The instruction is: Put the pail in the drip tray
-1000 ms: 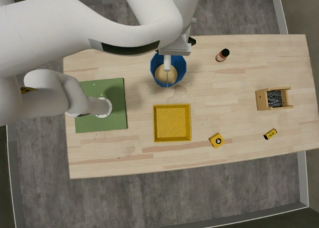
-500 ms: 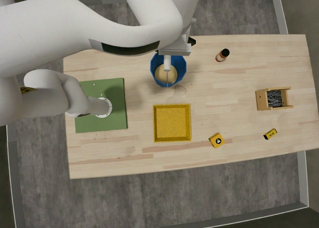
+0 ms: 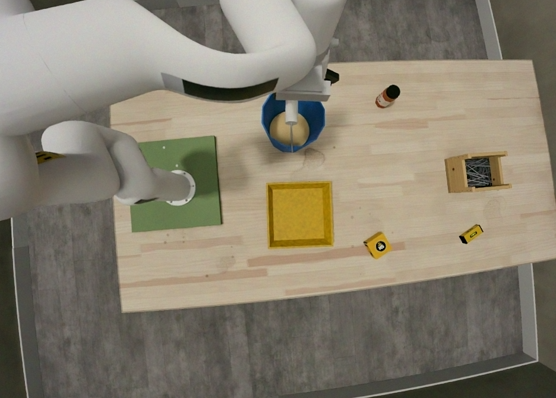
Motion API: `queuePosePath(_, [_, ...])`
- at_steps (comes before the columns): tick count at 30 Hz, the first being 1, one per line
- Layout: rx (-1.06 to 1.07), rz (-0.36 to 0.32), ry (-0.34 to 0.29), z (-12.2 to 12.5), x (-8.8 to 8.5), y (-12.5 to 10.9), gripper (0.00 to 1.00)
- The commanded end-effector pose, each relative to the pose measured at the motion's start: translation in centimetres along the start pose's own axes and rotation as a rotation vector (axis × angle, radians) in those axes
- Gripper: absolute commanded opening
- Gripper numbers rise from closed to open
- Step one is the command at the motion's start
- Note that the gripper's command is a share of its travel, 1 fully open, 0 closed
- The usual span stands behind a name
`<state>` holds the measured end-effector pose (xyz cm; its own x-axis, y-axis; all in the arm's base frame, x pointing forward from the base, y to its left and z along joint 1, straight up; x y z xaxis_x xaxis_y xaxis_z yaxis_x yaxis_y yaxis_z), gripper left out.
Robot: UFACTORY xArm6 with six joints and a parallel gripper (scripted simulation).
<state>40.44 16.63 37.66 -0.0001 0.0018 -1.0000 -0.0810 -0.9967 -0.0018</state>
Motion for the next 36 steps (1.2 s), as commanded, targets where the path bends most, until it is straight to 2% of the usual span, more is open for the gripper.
queuePosePath(1, [0.000, -0.002, 0.004, 0.0, 0.6, 0.0, 1.00])
queuePosePath(23, [0.000, -0.002, 0.004, 0.0, 5.2, 0.0, 1.00])
queuePosePath(36, [0.000, -0.002, 0.004, 0.0, 6.2, 0.0, 1.00])
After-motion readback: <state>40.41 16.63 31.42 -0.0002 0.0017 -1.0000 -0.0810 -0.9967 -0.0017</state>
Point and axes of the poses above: the point where the finger pads meet when closed, its own x axis out along the fingers, its own z axis across the jaws, y = z × x, the point moved 9 cm from there along -x, back along the fingers, and after that the axes turned 3 degrees about -x, right-handed, at the moved point
